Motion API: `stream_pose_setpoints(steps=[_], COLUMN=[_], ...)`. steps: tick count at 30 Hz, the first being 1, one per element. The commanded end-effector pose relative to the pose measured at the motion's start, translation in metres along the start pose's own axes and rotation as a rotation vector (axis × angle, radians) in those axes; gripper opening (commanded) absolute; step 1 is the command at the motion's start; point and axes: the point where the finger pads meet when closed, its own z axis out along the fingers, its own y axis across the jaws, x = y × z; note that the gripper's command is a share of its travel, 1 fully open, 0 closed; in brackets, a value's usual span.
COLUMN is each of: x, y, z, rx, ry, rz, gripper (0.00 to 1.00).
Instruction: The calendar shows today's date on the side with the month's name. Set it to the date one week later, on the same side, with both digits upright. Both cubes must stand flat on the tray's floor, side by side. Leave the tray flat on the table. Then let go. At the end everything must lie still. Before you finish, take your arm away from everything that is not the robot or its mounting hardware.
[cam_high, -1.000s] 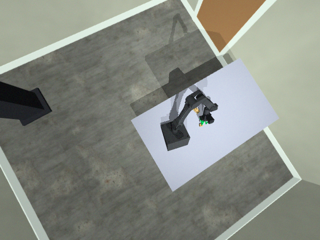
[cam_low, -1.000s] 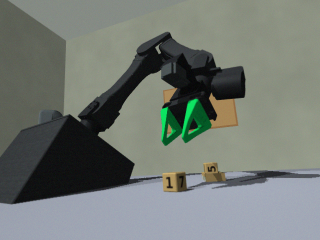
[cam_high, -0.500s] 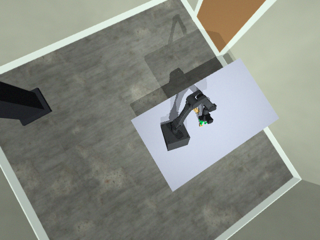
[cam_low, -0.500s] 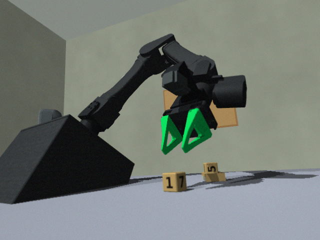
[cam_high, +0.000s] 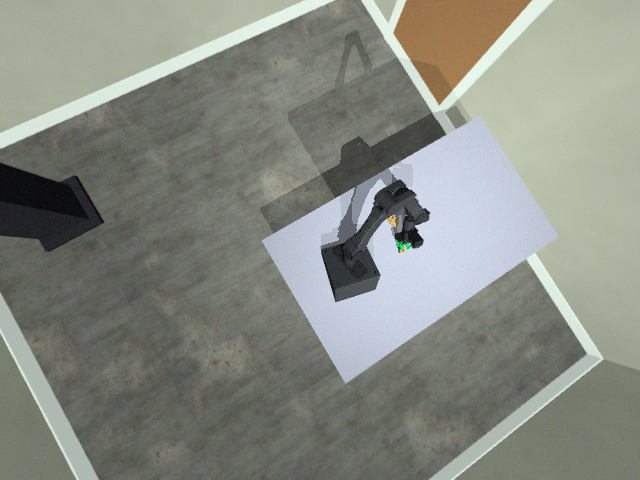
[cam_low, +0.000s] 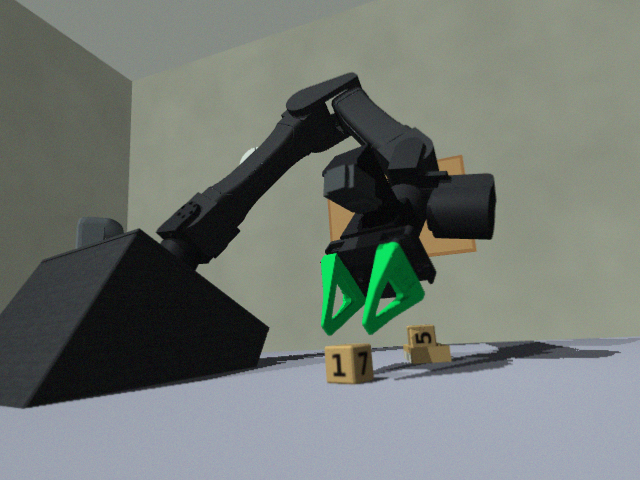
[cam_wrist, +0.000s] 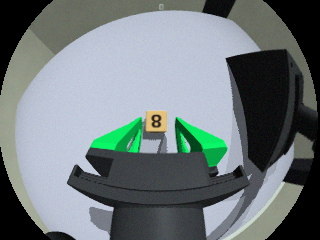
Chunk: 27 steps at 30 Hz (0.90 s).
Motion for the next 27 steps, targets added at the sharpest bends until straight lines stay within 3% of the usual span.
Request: stream_pose_setpoints(steps=[1,14,27], x=[0.004,0.009,0.016], y=[0.005,0.001,0.001], z=[0.008,0.022,0.025], rx=[-0.015,0.001,-0.004], ry=[-0.012,-0.014,-0.014], rz=[0.011,0.028,0.019], gripper=[0.45,0.45,0.45])
